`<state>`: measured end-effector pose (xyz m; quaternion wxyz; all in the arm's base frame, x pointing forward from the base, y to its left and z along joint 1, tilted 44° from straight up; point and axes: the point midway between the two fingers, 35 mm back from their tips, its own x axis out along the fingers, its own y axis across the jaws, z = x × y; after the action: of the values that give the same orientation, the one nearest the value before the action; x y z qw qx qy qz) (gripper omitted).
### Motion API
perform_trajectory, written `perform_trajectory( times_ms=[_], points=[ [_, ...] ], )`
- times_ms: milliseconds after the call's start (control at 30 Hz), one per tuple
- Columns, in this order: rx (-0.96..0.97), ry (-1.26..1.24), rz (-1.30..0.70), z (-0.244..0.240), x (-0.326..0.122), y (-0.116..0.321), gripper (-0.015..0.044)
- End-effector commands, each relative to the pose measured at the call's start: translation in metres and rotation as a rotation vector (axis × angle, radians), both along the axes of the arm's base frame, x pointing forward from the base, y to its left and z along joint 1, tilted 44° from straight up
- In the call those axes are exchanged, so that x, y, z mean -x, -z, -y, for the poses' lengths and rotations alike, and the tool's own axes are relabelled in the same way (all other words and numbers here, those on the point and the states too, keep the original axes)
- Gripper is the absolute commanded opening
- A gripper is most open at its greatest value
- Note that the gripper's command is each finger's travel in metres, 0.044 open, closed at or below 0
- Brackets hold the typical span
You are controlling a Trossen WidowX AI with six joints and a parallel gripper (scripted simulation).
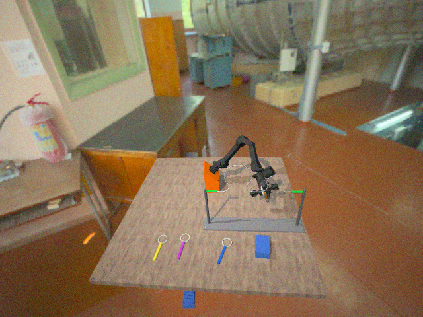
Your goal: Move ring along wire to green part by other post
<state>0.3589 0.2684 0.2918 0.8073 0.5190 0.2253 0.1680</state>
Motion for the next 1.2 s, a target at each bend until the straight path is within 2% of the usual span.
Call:
perform_trajectory(
  times_ms=[0,433,1167],
  points=[
    [0.077,-0.005,0.000,0.006,0.001,0.013,-0.0150],
    [0.266,-0.012,0.011,0.028,0.001,0.042,-0.0150],
    [0.358,-0.017,0.020,0.051,0.000,0.066,-0.0150]
  ],
)
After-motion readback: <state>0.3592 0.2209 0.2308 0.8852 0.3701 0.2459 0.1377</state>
